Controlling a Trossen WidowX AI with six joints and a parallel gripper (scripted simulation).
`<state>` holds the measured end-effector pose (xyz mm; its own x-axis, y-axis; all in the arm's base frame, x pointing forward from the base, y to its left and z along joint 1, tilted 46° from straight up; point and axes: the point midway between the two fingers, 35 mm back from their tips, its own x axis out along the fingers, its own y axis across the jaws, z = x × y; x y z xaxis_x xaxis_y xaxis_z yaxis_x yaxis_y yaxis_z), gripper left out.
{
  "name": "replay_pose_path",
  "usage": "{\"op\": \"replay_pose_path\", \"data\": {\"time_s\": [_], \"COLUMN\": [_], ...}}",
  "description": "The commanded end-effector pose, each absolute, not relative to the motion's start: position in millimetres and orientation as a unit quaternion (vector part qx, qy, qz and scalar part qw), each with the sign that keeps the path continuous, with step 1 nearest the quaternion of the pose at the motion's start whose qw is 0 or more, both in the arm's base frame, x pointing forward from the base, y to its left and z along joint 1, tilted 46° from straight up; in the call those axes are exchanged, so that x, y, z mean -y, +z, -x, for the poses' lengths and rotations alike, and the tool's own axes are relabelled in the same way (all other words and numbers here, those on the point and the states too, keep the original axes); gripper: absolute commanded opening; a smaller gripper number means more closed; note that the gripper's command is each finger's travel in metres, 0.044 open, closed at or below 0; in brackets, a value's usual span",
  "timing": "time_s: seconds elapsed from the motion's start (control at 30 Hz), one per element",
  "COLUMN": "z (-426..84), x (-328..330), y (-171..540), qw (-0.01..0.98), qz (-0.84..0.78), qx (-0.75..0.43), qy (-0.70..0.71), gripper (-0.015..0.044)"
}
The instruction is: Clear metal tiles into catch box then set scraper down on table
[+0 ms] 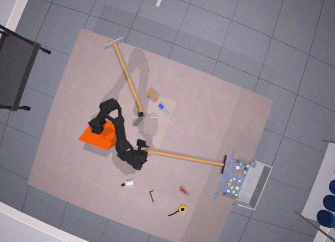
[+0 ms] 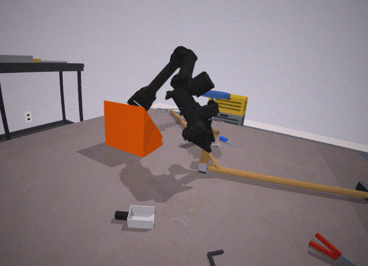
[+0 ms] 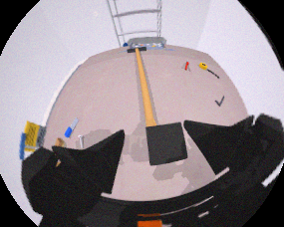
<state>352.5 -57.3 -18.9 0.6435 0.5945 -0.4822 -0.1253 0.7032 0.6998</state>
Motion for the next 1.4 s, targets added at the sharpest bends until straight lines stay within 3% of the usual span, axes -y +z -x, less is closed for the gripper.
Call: {"op": "replay_pose_path", "data": {"time_s": [0.0,0.1,0.5,0.7,0.8,1.37], "z": [-353.7,-355.0,-355.4,-355.4,-355.4,-357.6], "x": [52.2,50.4,52.7,52.7,53.2,65.2], "y": [-25.0,-25.7,-20.9,-20.9,-20.8,-29.7], "qw": [0.844,0.844,0.847,0.847,0.847,0.845], "qz": [-0.328,-0.328,-0.323,-0.323,-0.323,-0.330], "qx": [-0.369,-0.368,-0.364,-0.364,-0.364,-0.369], "qy": [0.210,0.211,0.214,0.214,0.214,0.203], "gripper": [0.0440,0.0440,0.0125,0.0085,0.0006,0.0000]}}
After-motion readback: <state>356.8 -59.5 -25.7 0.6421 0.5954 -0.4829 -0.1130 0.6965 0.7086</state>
